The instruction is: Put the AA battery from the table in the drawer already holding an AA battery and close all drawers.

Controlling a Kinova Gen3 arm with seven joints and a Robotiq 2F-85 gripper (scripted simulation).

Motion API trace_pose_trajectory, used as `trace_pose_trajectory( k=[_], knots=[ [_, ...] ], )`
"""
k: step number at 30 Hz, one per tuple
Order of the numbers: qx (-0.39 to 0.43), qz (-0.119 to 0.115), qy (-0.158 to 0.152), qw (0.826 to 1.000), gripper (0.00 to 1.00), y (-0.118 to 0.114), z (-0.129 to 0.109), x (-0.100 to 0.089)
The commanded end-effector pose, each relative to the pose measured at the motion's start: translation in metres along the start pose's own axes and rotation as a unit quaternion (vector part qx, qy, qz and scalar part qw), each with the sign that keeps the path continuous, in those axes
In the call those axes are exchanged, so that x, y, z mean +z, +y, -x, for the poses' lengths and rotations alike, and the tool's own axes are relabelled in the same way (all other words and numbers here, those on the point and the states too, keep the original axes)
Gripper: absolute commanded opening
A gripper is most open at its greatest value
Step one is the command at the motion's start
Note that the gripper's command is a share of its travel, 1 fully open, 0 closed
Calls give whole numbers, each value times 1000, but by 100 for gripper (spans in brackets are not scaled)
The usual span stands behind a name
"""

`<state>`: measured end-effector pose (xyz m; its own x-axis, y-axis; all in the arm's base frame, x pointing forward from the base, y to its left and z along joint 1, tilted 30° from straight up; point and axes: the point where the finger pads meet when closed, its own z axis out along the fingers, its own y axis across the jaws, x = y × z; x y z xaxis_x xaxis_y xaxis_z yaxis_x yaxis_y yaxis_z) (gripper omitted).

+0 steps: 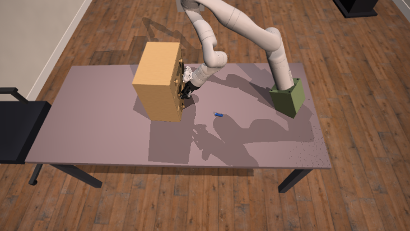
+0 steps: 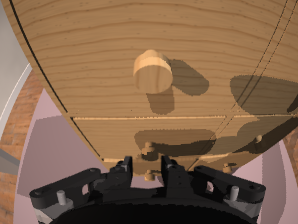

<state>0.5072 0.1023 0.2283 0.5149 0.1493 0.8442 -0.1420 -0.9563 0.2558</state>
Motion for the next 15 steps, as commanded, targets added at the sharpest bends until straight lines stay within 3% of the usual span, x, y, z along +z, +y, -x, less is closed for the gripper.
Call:
trace_pose_trajectory(
  k=[1,15],
  knots=[
    [4,3,1,1000,33,3,-5,3],
    [4,3,1,1000,33,3,-11,6]
  ],
)
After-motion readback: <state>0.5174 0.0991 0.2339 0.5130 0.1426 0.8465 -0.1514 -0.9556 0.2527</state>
